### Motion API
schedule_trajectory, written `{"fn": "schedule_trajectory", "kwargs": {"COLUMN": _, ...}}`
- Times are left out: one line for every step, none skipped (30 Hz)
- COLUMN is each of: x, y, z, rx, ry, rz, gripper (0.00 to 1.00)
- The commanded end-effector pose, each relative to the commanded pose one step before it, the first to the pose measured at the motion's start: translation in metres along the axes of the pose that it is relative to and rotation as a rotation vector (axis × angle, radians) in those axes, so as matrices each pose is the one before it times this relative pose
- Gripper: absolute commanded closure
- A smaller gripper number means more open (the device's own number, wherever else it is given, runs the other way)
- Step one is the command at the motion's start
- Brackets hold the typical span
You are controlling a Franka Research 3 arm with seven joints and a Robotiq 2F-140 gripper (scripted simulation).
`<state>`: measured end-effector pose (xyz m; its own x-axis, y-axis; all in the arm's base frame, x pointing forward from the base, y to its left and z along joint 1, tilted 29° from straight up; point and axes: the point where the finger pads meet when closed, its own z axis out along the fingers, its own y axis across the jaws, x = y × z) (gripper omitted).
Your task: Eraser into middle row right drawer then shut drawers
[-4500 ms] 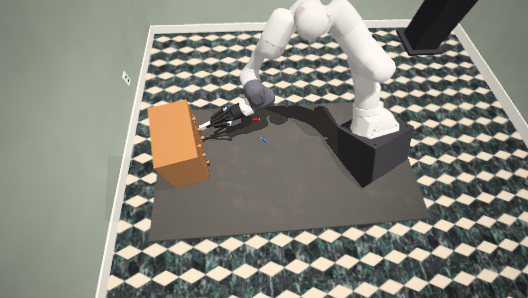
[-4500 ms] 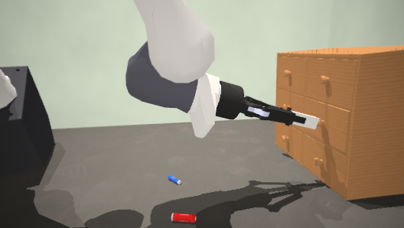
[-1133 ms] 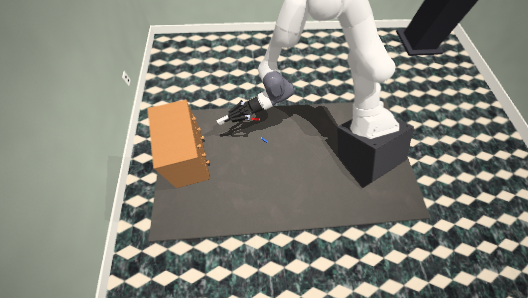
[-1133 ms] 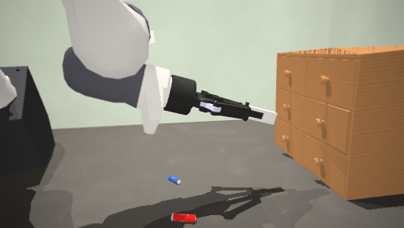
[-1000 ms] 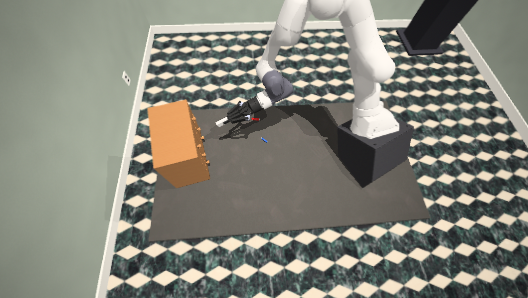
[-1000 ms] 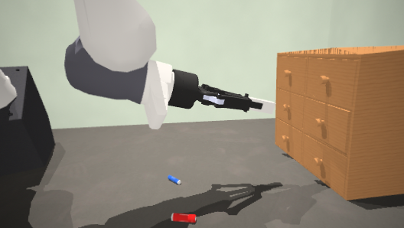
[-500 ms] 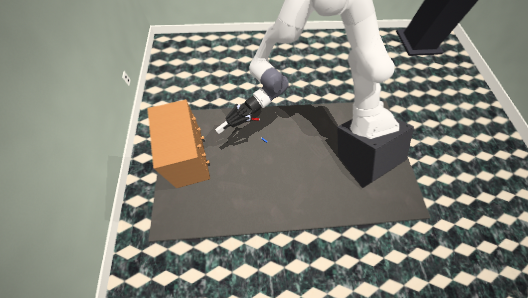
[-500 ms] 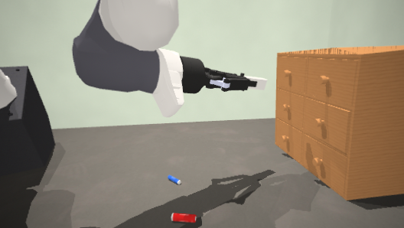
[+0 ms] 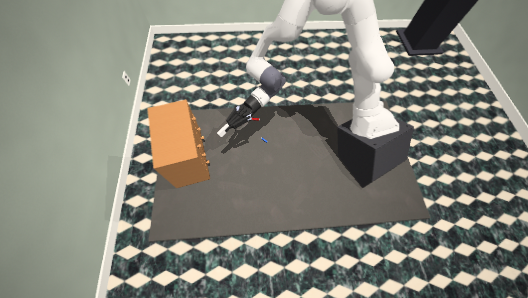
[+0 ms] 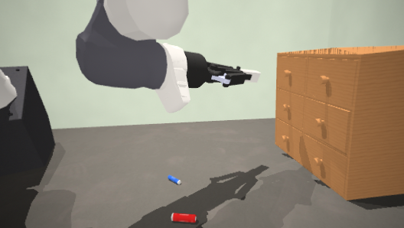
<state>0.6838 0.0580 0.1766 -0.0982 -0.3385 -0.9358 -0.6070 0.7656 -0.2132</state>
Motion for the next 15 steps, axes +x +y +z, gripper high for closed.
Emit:
{"fn": "schedule_trajectory", "kwargs": {"x": -0.00341, "y": 0.00902, "z": 0.00122, "rx": -0.04898, "ry": 0.00756, "rz": 0.09351, "gripper": 0.9}}
{"fn": "schedule_trajectory", "kwargs": {"x": -0.00032, "y": 0.00226, "z": 0.00032, "rx": -0.00892, "ry": 0.00251, "rz": 0.00422, "gripper": 0.9}}
{"fn": "schedule_trajectory", "kwargs": {"x": -0.00029, "y": 0.00226, "z": 0.00032, "rx": -0.00893, "ry": 0.00264, "rz": 0.00424, "gripper": 0.9}}
{"fn": "schedule_trajectory", "kwargs": {"x": -0.00026, "y": 0.00227, "z": 0.00032, "rx": -0.00894, "ry": 0.00279, "rz": 0.00426, "gripper": 0.9}}
{"fn": "schedule_trajectory", "kwargs": {"x": -0.00023, "y": 0.00227, "z": 0.00032, "rx": -0.00895, "ry": 0.00294, "rz": 0.00427, "gripper": 0.9}}
{"fn": "schedule_trajectory", "kwargs": {"x": 0.0, "y": 0.0, "z": 0.0, "rx": 0.0, "ry": 0.0, "rz": 0.0, "gripper": 0.9}}
{"fn": "schedule_trajectory", "kwargs": {"x": 0.0, "y": 0.0, "z": 0.0, "rx": 0.0, "ry": 0.0, "rz": 0.0, "gripper": 0.9}}
{"fn": "schedule_trajectory", "kwargs": {"x": -0.00021, "y": 0.00228, "z": 0.00031, "rx": -0.00895, "ry": 0.00307, "rz": 0.00428, "gripper": 0.9}}
{"fn": "schedule_trajectory", "kwargs": {"x": -0.00018, "y": 0.00228, "z": 0.00031, "rx": -0.00896, "ry": 0.00323, "rz": 0.0043, "gripper": 0.9}}
{"fn": "schedule_trajectory", "kwargs": {"x": -0.00015, "y": 0.00228, "z": 0.00031, "rx": -0.00896, "ry": 0.00338, "rz": 0.00431, "gripper": 0.9}}
{"fn": "schedule_trajectory", "kwargs": {"x": -0.00012, "y": 0.00228, "z": 0.00031, "rx": -0.00895, "ry": 0.00352, "rz": 0.00432, "gripper": 0.9}}
{"fn": "schedule_trajectory", "kwargs": {"x": -0.00009, "y": 0.00229, "z": 0.00031, "rx": -0.00894, "ry": 0.00368, "rz": 0.00433, "gripper": 0.9}}
{"fn": "schedule_trajectory", "kwargs": {"x": -0.00006, "y": 0.00229, "z": 0.0003, "rx": -0.00893, "ry": 0.00384, "rz": 0.00435, "gripper": 0.9}}
{"fn": "schedule_trajectory", "kwargs": {"x": -0.00003, "y": 0.00228, "z": 0.0003, "rx": -0.00891, "ry": 0.00398, "rz": 0.00436, "gripper": 0.9}}
{"fn": "schedule_trajectory", "kwargs": {"x": 0.0, "y": 0.00228, "z": 0.0003, "rx": -0.00889, "ry": 0.00415, "rz": 0.00437, "gripper": 0.9}}
